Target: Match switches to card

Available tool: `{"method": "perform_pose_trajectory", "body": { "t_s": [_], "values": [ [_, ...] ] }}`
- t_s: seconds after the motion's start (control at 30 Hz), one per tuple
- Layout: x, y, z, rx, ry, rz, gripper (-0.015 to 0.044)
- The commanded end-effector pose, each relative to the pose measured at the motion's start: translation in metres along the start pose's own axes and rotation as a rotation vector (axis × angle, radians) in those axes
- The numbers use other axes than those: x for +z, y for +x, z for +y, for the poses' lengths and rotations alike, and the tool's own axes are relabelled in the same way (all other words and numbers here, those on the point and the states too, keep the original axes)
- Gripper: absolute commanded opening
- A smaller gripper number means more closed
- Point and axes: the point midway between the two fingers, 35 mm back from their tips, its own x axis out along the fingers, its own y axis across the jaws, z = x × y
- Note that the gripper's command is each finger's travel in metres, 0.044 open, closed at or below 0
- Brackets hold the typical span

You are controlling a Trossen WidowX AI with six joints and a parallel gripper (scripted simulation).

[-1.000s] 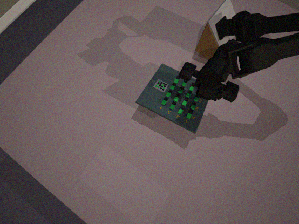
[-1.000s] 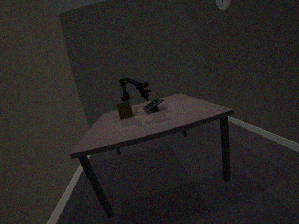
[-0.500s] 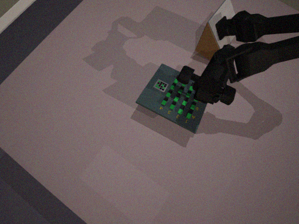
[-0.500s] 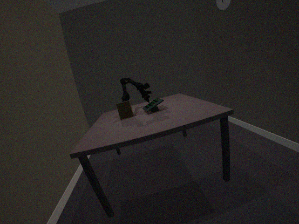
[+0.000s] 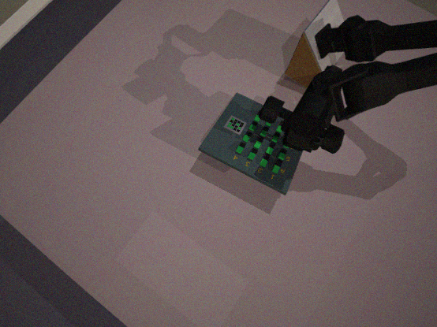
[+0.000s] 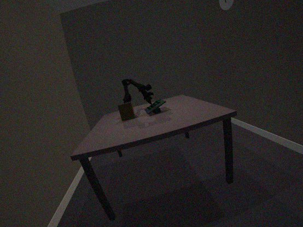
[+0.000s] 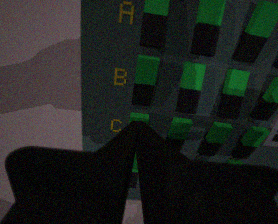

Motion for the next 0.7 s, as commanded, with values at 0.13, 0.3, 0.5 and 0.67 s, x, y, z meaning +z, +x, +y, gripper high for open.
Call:
{"method": "perform_pose_trajectory", "body": {
  "t_s": [0.13,0.3,0.5,0.67],
  "values": [
    [0.0000,0.0005,-0.0007,-0.004,0.005,0.000,0.0000],
    [0.0000,0.0011,-0.0007,-0.004,0.005,0.000,0.0000],
    [0.0000,0.0020,-0.0007,-0.004,0.005,0.000,0.0000],
    [0.0000,0.0026,-0.0007,-0.004,0.005,0.000,0.0000]
  ]
}}
